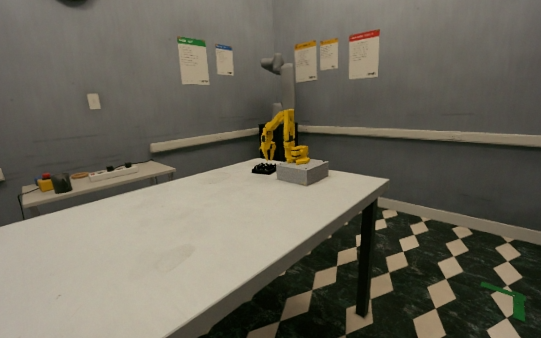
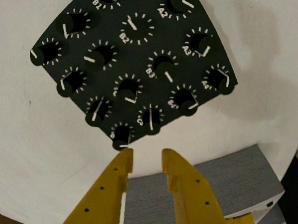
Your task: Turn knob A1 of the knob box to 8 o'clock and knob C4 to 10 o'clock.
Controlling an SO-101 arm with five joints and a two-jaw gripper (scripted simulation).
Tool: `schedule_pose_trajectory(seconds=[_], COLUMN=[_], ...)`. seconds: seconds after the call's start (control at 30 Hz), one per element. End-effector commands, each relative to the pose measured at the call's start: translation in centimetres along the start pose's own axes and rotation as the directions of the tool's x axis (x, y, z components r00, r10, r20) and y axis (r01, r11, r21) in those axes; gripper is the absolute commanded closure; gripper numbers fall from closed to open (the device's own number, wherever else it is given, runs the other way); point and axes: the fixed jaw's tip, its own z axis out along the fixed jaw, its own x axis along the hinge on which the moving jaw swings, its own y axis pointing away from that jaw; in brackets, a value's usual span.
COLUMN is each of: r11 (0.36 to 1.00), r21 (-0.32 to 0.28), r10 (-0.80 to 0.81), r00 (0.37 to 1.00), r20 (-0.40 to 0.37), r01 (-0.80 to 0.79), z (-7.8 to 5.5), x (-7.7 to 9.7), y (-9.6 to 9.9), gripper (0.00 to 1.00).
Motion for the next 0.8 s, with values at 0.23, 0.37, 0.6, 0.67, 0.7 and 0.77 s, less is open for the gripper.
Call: schedule_pose_trajectory(seconds=[0.23,0.37,0.6,0.67,0.7,0.77], r11=[1.0,1.0,1.0,1.0,1.0,0.999], r21=[0.002,0.002,0.002,0.002,0.002,0.002], r10=[-0.001,-0.001,-0.009,-0.018,-0.025,-0.043], r00=[1.0,1.0,1.0,1.0,1.0,0.999], r20=[-0.007,-0.007,-0.007,-0.007,-0.007,-0.007], r01=[0.001,0.001,0.009,0.018,0.025,0.043], z=[-0.03,-0.03,-0.04,-0.05,-0.06,-0.09], x=[-0.47,-0.48,-0.44,-0.38,-0.34,-0.24], y=[0.27,0.27,0.37,0.5,0.59,0.83], gripper=[0.92,0.92,0.92,0.92,0.92,0.91])
